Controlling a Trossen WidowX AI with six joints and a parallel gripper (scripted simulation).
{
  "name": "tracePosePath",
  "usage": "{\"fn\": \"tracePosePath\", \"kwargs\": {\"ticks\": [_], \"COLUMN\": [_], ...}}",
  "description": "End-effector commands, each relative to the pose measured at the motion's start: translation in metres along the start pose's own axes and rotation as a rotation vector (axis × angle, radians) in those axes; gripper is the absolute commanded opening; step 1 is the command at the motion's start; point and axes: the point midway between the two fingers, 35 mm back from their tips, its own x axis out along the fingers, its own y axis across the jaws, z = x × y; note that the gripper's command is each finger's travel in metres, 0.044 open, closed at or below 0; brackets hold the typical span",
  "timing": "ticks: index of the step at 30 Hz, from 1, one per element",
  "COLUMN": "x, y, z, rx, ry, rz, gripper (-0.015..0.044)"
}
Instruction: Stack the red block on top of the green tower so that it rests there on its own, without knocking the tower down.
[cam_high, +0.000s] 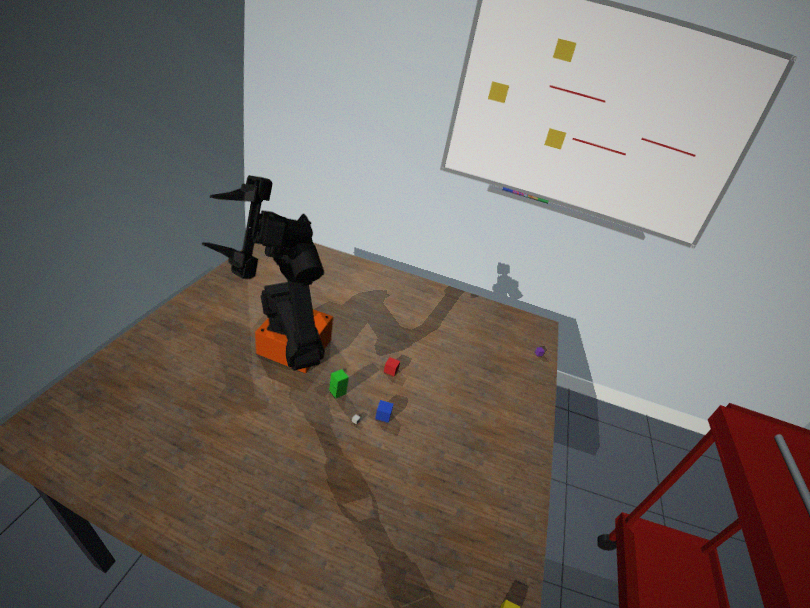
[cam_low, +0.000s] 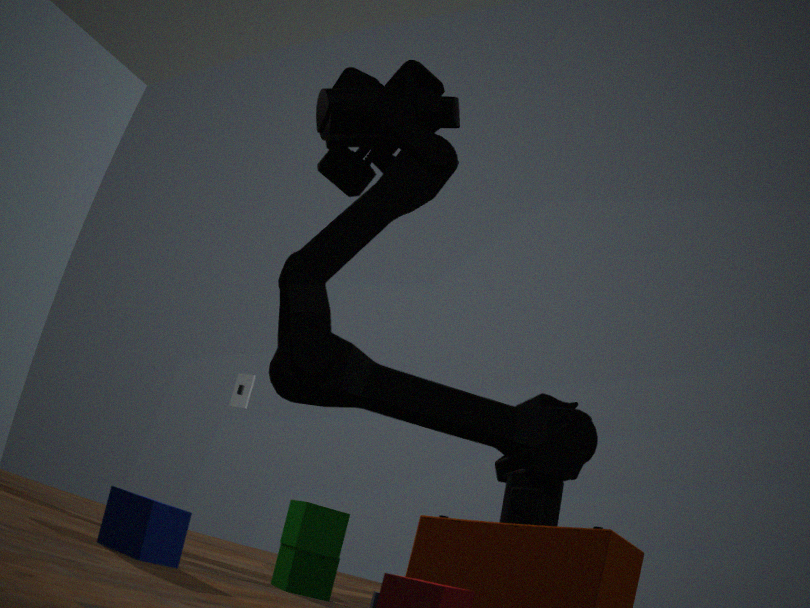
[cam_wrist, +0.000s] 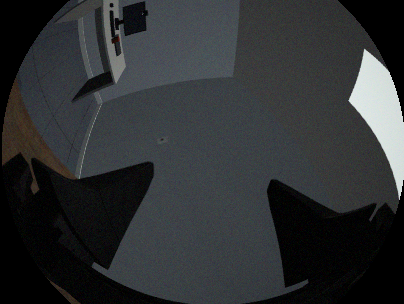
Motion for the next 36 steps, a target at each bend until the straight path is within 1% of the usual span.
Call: {"fn": "tracePosePath", "kwargs": {"ticks": [1, 2, 6, 10, 13, 17, 21, 27, 31, 36], "x": [0.001, 0.003, 0.015, 0.018, 0.013, -0.005, -0.037, -0.112, -0.151, -0.223], "y": [-0.001, -0.005, -0.039, -0.077, -0.110, -0.151, -0.189, -0.234, -0.248, -0.264], "z": [-0.001, -0.006, -0.042, -0.082, -0.117, -0.163, -0.205, -0.263, -0.282, -0.303], "rx": [0.000, 0.001, 0.037, 0.105, 0.156, 0.214, 0.266, 0.345, 0.366, 0.366], "ry": [0.003, 0.012, 0.089, 0.178, 0.253, 0.355, 0.450, 0.574, 0.634, 0.748], "rz": [-0.005, -0.019, -0.130, -0.252, -0.364, -0.527, -0.704, -1.002, -1.138, -1.366], "gripper": [0.0426, 0.0440, 0.0440, 0.0440, 0.0440, 0.0440, 0.0440, 0.0440, 0.0440, 0.0440]}}
